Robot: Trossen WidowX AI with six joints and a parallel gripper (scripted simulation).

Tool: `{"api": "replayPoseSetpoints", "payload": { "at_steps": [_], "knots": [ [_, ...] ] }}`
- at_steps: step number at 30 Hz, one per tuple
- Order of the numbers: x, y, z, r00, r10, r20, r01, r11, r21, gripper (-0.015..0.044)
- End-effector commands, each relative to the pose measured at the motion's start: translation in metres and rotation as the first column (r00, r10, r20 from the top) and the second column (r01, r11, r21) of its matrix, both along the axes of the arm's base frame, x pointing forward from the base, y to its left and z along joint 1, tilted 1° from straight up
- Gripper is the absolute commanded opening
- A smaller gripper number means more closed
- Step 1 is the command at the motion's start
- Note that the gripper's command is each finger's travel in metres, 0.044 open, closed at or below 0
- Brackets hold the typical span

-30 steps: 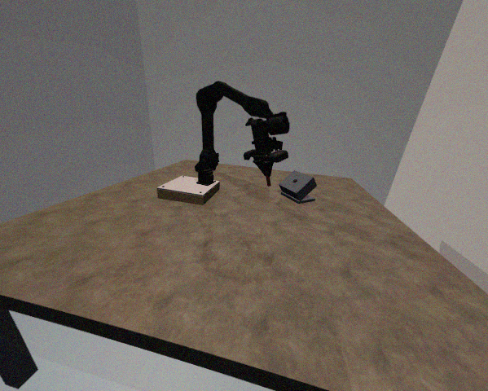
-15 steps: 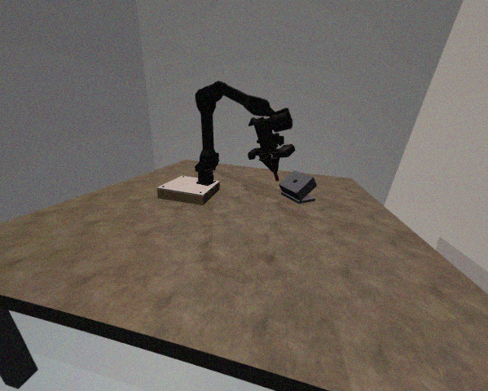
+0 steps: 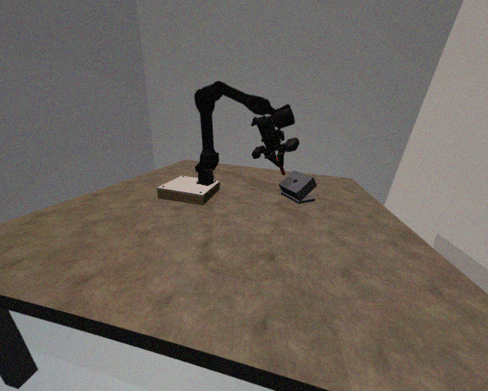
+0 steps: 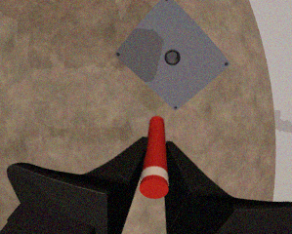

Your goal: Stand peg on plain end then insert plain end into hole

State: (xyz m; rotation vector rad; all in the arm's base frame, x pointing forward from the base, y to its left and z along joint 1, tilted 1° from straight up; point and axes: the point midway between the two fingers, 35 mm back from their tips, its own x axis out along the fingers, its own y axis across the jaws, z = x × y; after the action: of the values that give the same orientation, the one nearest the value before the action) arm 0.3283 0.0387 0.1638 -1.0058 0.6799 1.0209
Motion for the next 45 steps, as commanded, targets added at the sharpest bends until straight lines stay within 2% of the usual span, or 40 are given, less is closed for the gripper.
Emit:
{"api": "replayPoseSetpoints", "payload": {
  "at_steps": [1,9,45],
  "knots": [
    [0.002,0.012,0.006,0.997,0.059,0.041,-0.059,0.998,0.015,0.0000],
    [0.005,0.032,0.015,0.982,0.153,0.111,-0.157,0.987,0.033,0.0000],
    [0.029,0.067,-0.025,0.974,0.182,0.136,-0.189,0.981,0.039,0.0000]
  ]
}}
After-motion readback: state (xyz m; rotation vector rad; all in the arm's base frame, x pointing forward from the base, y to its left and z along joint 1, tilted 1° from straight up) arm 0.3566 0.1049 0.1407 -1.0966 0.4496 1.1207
